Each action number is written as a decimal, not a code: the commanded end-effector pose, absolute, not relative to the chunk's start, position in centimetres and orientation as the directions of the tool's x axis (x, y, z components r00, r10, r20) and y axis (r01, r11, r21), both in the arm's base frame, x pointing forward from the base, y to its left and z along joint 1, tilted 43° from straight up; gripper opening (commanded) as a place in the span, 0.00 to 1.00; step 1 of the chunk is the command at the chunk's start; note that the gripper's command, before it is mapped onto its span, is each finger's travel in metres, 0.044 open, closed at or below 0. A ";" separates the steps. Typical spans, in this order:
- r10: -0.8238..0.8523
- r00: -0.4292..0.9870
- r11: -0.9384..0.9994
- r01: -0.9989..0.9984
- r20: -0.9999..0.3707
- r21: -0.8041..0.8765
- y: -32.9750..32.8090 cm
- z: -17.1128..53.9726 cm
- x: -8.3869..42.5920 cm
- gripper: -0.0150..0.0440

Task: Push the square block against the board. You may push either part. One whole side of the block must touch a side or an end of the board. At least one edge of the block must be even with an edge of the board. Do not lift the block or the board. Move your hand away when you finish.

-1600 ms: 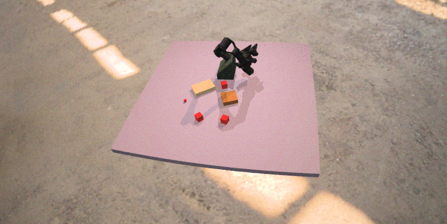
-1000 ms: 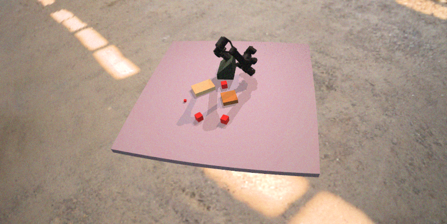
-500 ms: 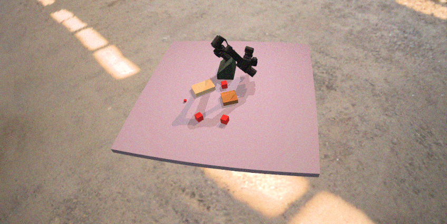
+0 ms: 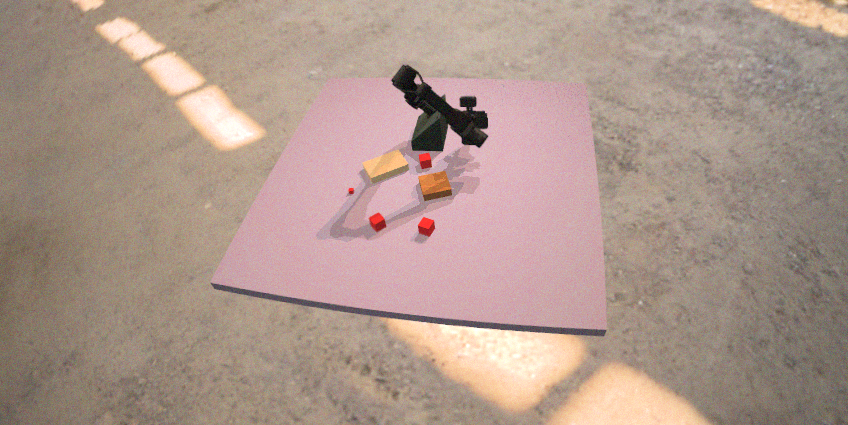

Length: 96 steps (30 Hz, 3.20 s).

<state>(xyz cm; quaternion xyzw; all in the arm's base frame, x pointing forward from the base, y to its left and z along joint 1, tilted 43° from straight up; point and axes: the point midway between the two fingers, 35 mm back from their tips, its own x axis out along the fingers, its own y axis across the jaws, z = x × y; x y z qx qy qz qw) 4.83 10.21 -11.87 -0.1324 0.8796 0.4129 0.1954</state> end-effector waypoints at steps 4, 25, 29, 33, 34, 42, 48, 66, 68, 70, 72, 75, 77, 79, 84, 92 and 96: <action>-0.193 -0.793 0.490 -0.588 -0.578 0.643 9.1 -12.8 8.2 0.25; -0.546 -0.309 0.031 -0.936 -0.779 0.350 4.8 -11.8 20.9 0.25; -0.604 -0.200 -0.051 -0.956 -0.772 0.288 4.0 -10.7 23.5 0.25; -0.658 -0.093 -0.127 -0.964 -0.747 0.232 3.3 -9.2 26.1 0.25; -0.668 -0.073 -0.140 -0.965 -0.740 0.222 3.1 -8.9 26.6 0.25; -0.676 -0.057 -0.151 -0.965 -0.735 0.214 2.2 -9.6 27.0 0.25; -0.678 -0.058 -0.150 -0.965 -0.733 0.215 -0.8 -12.7 26.6 0.25; -0.677 -0.057 -0.151 -0.965 -0.734 0.215 -2.2 -11.4 27.3 0.25; -0.676 -0.057 -0.151 -0.965 -0.734 0.215 -2.4 -11.2 27.4 0.25; -0.676 -0.057 -0.152 -0.965 -0.734 0.215 -2.6 -11.1 27.5 0.25; -0.676 -0.057 -0.152 -0.965 -0.734 0.215 -2.8 -10.9 27.6 0.25; -0.676 -0.057 -0.152 -0.965 -0.735 0.215 -3.1 -10.6 27.7 0.25; -0.676 -0.057 -0.152 -0.965 -0.735 0.215 -3.3 -10.4 27.8 0.25; -0.676 -0.057 -0.152 -0.965 -0.735 0.215 -3.5 -10.3 27.9 0.25; -0.676 -0.057 -0.152 -0.965 -0.735 0.215 -3.9 -9.8 28.2 0.25; -0.676 -0.057 -0.152 -0.965 -0.735 0.214 -4.7 -9.2 28.6 0.25; -0.676 -0.057 -0.152 -0.965 -0.734 0.214 -5.1 -8.8 28.8 0.25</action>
